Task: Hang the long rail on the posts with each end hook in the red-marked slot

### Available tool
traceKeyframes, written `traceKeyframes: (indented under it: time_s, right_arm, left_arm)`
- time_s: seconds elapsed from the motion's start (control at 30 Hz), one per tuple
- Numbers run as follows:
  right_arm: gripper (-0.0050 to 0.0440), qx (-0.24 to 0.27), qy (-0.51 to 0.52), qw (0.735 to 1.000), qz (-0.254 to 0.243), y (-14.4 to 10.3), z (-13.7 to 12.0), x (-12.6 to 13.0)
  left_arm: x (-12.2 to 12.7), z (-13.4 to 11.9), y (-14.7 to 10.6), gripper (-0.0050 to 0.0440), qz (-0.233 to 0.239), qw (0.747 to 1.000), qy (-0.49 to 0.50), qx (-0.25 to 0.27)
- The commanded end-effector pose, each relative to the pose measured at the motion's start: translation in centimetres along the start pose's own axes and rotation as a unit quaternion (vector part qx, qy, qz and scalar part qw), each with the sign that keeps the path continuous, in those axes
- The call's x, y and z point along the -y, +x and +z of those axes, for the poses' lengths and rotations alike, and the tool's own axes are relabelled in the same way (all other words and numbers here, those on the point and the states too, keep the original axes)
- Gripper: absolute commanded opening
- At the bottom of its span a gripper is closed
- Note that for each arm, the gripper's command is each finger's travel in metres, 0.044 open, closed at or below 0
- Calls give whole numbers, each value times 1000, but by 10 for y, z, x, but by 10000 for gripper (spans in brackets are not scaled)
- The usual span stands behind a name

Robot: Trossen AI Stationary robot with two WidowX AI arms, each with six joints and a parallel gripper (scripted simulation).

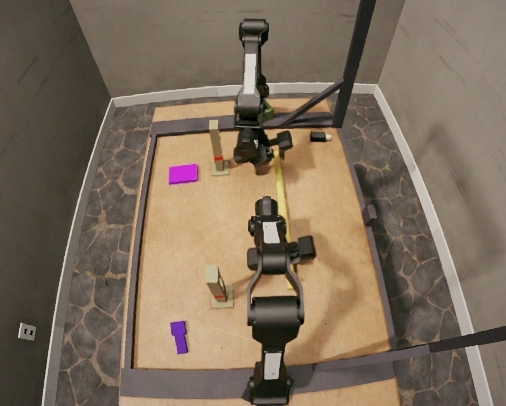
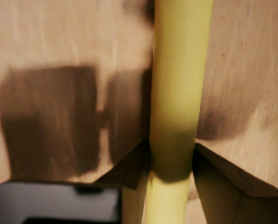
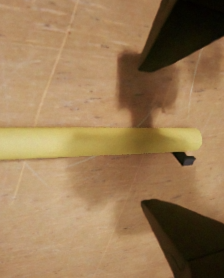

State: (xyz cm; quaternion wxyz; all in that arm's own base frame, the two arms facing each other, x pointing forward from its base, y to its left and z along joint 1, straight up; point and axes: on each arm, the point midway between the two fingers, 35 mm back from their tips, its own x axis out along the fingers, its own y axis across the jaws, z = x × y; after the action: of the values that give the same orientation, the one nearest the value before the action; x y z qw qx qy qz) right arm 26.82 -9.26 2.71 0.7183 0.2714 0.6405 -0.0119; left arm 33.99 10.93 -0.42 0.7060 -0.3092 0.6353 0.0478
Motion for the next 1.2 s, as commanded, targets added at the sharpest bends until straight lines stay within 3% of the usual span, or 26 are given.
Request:
traceKeyframes:
  time_s: [0.0, 0.13, 0.23, 0.3, 0.63, 0.93, 1.17]
  right_arm:
    - [320, -8, 0, 1000, -21, -3, 3, -4]
    - [225, -25, 9, 996, -88, 9, 2, -15]
    - [225, -27, 13, 987, -155, 19, 2, -25]
    - [225, -27, 13, 987, -155, 19, 2, -25]
    - [225, -3, -2, 953, -303, 36, 0, -44]
    - [225, 0, -8, 947, -320, 38, 0, -45]
    - [225, -10, -9, 946, -323, 47, -6, -32]
  left_arm:
    - [3, 3, -4, -50, -5, 1000, 6, 6]
    - [3, 3, -4, -50, -5, 1000, 6, 6]
    - [3, 3, -4, -50, -5, 1000, 6, 6]
    - [3, 3, -4, -50, -5, 1000, 6, 6]
    - [3, 3, -4, -50, -5, 1000, 6, 6]
    - [3, 3, -4, -50, -5, 1000, 6, 6]
    - [3, 3, -4, -50, -5, 1000, 6, 6]
